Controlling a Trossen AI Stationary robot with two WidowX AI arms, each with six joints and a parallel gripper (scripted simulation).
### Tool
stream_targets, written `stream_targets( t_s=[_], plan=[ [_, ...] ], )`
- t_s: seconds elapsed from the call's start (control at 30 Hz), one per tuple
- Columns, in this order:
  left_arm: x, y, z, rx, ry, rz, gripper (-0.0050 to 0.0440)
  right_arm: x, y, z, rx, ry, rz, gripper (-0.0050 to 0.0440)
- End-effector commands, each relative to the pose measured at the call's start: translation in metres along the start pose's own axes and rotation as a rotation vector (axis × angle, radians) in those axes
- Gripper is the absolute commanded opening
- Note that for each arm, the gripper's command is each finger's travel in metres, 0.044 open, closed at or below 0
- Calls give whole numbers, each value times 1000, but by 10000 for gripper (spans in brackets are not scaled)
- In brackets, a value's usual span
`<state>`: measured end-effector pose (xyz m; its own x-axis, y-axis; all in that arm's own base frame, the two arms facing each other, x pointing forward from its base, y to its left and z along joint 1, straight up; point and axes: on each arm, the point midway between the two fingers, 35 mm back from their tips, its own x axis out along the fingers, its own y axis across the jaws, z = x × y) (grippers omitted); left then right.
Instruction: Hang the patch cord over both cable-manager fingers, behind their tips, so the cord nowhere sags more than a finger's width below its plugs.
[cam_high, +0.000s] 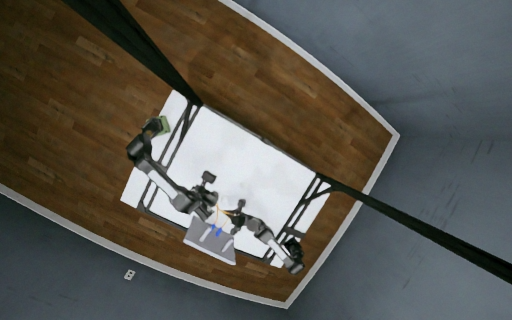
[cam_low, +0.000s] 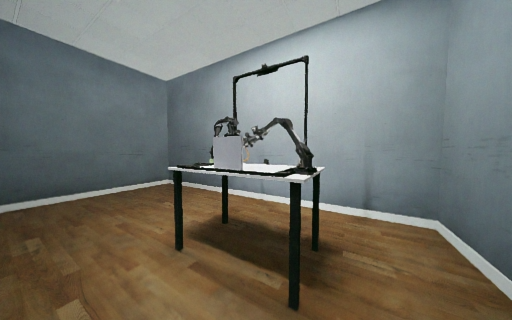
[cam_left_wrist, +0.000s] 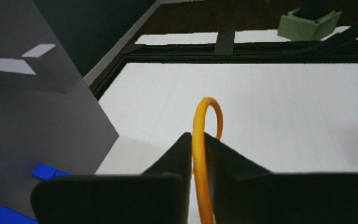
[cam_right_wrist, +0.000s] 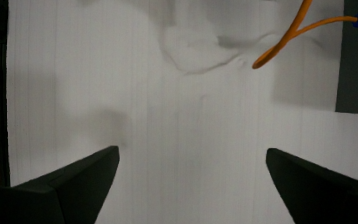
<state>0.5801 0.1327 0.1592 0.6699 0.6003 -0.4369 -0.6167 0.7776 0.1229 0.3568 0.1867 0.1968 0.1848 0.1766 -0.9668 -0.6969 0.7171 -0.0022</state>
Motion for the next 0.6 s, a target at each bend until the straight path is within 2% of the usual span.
stream_targets(
  t_s=[0.0,0.57],
  plan=[
    [-4,3,18,-28,-21,-3,25,-13,0,1,-2,-34,-8,440],
    [-2,11,26,-53,1,9,25,-13,0,1,-2,-34,-8,440]
  ],
)
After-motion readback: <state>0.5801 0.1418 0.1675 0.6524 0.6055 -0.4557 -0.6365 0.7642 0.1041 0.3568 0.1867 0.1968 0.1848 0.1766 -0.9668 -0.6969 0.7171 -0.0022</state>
